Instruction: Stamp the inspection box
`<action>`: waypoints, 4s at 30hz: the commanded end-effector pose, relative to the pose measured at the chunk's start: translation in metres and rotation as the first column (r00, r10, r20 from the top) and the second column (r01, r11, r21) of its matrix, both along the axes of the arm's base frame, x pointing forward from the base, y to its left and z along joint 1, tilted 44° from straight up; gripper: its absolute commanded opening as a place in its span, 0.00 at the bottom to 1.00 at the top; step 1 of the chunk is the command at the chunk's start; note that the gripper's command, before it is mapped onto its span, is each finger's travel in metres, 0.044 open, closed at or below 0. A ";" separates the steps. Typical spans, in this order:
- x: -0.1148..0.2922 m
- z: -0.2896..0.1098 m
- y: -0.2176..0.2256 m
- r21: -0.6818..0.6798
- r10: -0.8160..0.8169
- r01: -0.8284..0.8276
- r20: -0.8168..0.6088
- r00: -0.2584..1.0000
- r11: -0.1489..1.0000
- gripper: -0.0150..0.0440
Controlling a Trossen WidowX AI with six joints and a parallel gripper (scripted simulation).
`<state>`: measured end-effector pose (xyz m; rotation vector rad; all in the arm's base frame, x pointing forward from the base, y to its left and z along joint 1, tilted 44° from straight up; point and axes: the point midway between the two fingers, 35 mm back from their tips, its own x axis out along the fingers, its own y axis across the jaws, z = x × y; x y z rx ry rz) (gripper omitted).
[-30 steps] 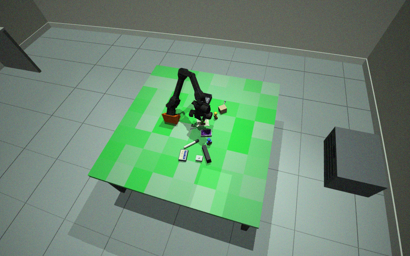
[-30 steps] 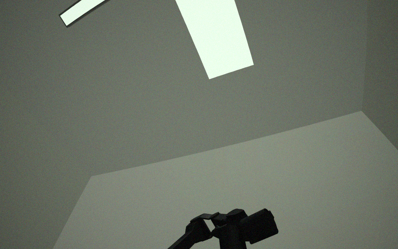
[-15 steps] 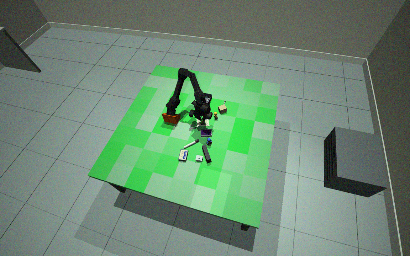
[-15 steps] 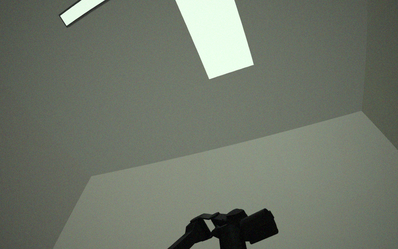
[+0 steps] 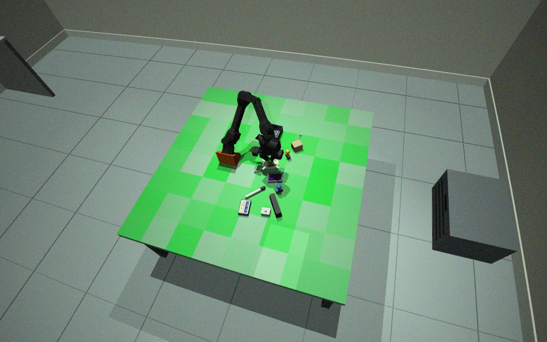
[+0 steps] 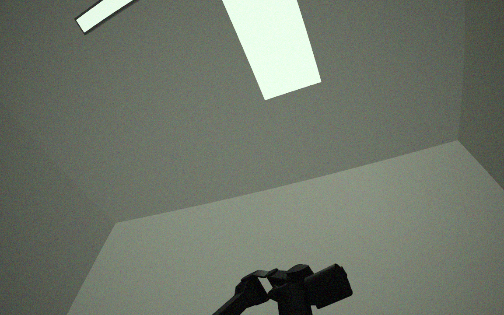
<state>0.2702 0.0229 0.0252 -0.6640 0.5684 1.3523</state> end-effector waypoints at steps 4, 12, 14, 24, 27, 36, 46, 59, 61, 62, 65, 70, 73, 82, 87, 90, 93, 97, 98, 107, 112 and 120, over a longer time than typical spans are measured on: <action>0.000 0.000 0.001 0.002 0.003 -0.003 0.002 1.000 1.000 0.25; 0.000 0.000 0.001 0.002 0.003 -0.003 0.002 1.000 1.000 0.25; 0.000 0.000 0.001 0.002 0.003 -0.003 0.002 1.000 1.000 0.25; 0.000 0.004 -0.003 0.002 0.003 -0.003 0.002 1.000 1.000 0.25; 0.000 0.005 -0.004 0.002 0.003 -0.003 0.002 1.000 1.000 0.25; 0.001 0.010 -0.009 0.001 0.003 -0.003 0.002 1.000 1.000 0.25; 0.002 0.021 -0.020 -0.001 0.003 -0.003 0.002 1.000 1.000 0.25; 0.002 0.035 -0.035 -0.002 0.003 -0.003 0.001 1.000 1.000 0.25; 0.002 0.038 -0.037 -0.002 0.003 -0.003 0.001 1.000 1.000 0.25; 0.001 0.039 -0.038 -0.002 0.003 -0.003 0.001 1.000 1.000 0.25; 0.001 0.043 -0.041 -0.002 0.003 -0.003 0.001 1.000 1.000 0.25; 0.000 0.049 -0.047 -0.001 0.003 -0.003 0.001 1.000 1.000 0.25; 0.000 0.047 -0.051 -0.002 0.002 -0.002 0.001 1.000 1.000 0.25; -0.002 0.013 -0.093 -0.017 -0.001 0.001 -0.001 1.000 1.000 0.25; -0.008 -0.007 -0.115 -0.020 -0.001 0.001 -0.001 1.000 1.000 0.25; -0.012 -0.020 -0.128 -0.019 0.000 0.000 -0.001 1.000 1.000 0.25; -0.018 -0.032 -0.140 -0.017 0.001 -0.001 0.000 1.000 1.000 0.25; -0.028 -0.049 -0.155 -0.013 0.004 -0.004 0.002 1.000 1.000 0.25; -0.030 -0.053 -0.158 -0.011 0.004 -0.004 0.003 1.000 1.000 0.25; -0.031 -0.061 -0.156 -0.010 0.004 -0.004 0.003 1.000 1.000 0.25; -0.030 -0.068 -0.151 -0.011 0.004 -0.004 0.003 1.000 1.000 0.25; -0.030 -0.077 -0.142 -0.011 0.004 -0.004 0.003 1.000 1.000 0.25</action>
